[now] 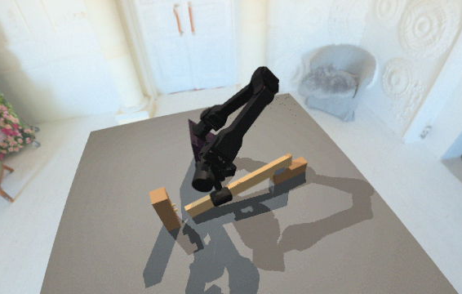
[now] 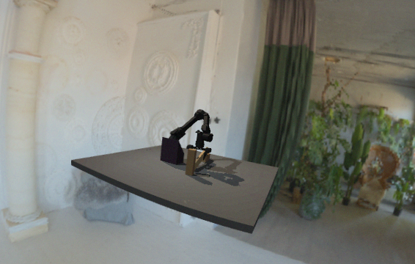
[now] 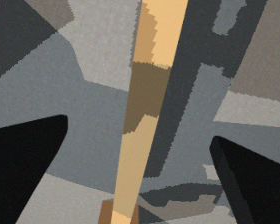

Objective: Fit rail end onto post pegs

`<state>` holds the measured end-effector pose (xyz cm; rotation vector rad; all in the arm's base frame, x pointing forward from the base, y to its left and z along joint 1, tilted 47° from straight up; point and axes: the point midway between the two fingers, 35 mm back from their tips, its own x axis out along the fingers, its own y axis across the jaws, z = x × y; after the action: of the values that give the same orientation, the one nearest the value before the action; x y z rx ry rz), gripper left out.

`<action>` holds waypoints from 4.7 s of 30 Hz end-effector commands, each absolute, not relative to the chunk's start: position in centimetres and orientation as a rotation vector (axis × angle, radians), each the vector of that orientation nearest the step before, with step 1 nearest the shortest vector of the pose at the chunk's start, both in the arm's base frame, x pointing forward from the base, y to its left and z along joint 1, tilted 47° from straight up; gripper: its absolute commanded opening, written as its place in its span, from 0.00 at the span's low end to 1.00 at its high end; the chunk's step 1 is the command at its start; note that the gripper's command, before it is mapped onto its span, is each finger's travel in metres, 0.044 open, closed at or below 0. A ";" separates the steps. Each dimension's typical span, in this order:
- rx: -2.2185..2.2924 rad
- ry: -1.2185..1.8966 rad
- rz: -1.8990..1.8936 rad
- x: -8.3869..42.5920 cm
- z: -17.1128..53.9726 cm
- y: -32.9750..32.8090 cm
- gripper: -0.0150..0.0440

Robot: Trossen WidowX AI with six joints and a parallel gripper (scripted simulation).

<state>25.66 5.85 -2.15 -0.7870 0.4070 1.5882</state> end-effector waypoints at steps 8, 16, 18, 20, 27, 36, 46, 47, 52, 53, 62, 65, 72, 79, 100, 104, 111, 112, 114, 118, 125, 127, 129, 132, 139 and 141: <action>-0.777 0.407 1.589 25.6 -3.4 7.3 1.00; -0.775 0.406 1.590 25.5 -4.2 8.3 1.00; -0.774 0.405 1.590 25.4 -4.4 8.5 1.00; -0.774 0.405 1.590 25.4 -4.6 8.8 1.00; -0.772 0.403 1.591 25.3 -5.1 9.4 1.00; -0.772 0.403 1.591 25.3 -5.1 9.4 0.60; -0.772 0.403 1.591 25.3 -5.1 9.4 0.29; -0.772 0.403 1.591 25.3 -5.1 9.4 0.28; -0.772 0.403 1.591 25.3 -5.1 9.4 0.25; -0.772 0.403 1.591 25.3 -5.1 9.4 0.25; -0.772 0.403 1.591 25.3 -5.2 9.4 0.25; -0.772 0.403 1.591 25.3 -5.1 9.2 0.25; -0.772 0.403 1.591 25.3 -4.8 9.0 0.25; -0.772 0.403 1.591 25.4 -4.6 8.7 0.25; -0.773 0.403 1.591 25.6 -3.8 8.0 0.25; -0.773 0.403 1.591 25.6 -3.7 7.8 0.25; -0.773 0.403 1.591 25.6 -3.5 7.6 0.25; -0.773 0.403 1.591 25.6 -3.4 7.5 0.25; -0.773 0.403 1.591 25.6 -3.4 7.5 0.25; -0.773 0.403 1.591 25.6 -3.2 7.3 0.25; -0.773 0.403 1.590 25.6 -3.0 7.1 0.25; -0.773 0.403 1.590 25.6 -2.9 7.0 0.25; -0.773 0.403 1.590 25.6 -2.9 6.9 0.25; -0.773 0.403 1.590 25.6 -2.8 6.8 0.25; -0.773 0.404 1.590 25.6 -2.5 6.5 0.25; -0.773 0.404 1.590 25.6 -2.5 6.5 0.25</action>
<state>25.44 6.84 -2.74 -0.7711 0.4097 1.6007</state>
